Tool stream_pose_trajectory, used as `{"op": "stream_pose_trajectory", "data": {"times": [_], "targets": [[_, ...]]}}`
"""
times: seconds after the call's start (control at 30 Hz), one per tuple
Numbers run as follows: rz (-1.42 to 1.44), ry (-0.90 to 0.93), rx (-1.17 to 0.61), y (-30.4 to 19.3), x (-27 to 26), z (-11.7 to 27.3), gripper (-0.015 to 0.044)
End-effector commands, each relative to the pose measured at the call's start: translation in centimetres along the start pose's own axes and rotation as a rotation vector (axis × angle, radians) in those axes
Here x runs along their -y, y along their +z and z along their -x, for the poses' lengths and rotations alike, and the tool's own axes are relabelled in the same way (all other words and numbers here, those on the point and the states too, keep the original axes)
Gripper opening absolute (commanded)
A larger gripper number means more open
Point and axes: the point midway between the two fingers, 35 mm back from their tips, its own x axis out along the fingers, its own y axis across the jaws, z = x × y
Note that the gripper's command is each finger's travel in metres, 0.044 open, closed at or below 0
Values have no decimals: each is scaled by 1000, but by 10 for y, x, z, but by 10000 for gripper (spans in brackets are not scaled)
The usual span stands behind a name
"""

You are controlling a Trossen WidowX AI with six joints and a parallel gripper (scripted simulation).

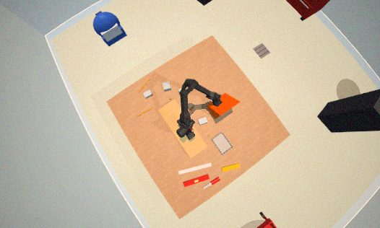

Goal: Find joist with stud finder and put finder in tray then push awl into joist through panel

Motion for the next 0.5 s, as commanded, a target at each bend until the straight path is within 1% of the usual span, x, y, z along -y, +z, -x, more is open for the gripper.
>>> {"op": "stream_pose_trajectory", "data": {"times": [0.0,0.47], "targets": [[-7,-7,0,0,14,-1,0],[-6,-8,0,0,51,-1,0]]}}
